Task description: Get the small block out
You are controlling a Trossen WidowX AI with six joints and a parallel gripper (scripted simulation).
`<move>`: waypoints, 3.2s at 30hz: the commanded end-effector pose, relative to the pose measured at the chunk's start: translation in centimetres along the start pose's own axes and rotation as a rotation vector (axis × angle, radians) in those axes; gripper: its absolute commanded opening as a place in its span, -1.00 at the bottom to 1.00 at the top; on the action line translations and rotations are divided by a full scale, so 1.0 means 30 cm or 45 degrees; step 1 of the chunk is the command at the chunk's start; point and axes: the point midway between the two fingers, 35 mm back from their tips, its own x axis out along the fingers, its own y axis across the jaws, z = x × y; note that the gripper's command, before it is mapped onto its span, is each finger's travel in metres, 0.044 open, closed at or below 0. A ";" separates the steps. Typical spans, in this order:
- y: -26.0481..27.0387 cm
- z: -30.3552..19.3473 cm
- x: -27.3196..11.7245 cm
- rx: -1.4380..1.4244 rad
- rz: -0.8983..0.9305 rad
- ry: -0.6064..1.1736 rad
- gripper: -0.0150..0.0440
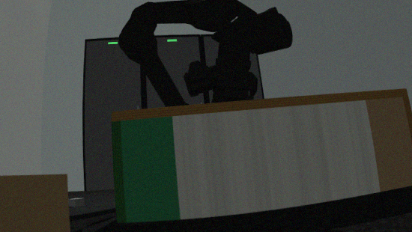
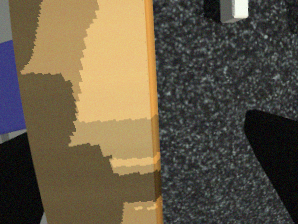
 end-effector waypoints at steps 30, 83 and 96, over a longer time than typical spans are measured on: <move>0.002 0.193 0.041 -0.008 0.002 -0.010 0.86; -0.053 0.357 -0.155 -2.508 0.281 -0.133 0.47; -0.075 0.379 -0.158 -3.344 0.329 -0.341 0.47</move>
